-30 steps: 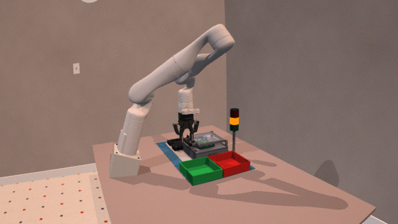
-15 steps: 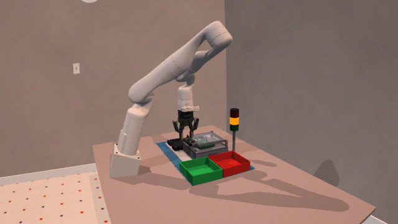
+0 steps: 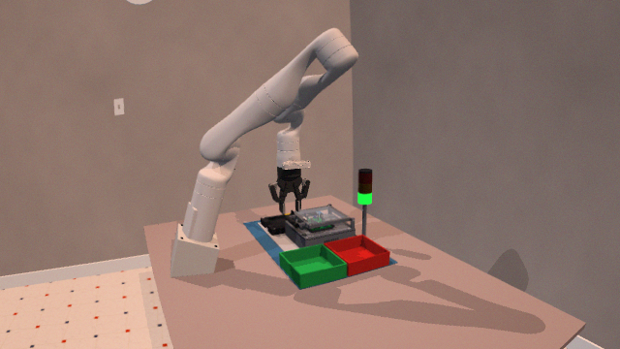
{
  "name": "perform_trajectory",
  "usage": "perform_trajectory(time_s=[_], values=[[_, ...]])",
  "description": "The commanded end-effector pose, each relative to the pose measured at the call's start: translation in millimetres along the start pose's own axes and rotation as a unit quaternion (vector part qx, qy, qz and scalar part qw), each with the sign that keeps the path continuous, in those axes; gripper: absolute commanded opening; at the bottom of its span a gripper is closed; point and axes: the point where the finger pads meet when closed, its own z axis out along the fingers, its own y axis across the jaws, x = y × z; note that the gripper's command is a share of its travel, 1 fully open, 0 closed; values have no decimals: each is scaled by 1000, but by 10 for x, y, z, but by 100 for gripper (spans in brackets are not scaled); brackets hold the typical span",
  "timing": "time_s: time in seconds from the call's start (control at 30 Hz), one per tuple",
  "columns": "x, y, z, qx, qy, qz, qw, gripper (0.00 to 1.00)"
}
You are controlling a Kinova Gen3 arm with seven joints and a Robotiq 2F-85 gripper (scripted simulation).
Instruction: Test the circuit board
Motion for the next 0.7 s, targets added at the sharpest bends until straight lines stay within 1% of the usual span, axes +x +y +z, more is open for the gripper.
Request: perform_trajectory(time_s=[0.0,0.67], values=[[24,-16,-30,2,2,4,1000,50],[24,-15,-187,2,2,4,1000,50]])
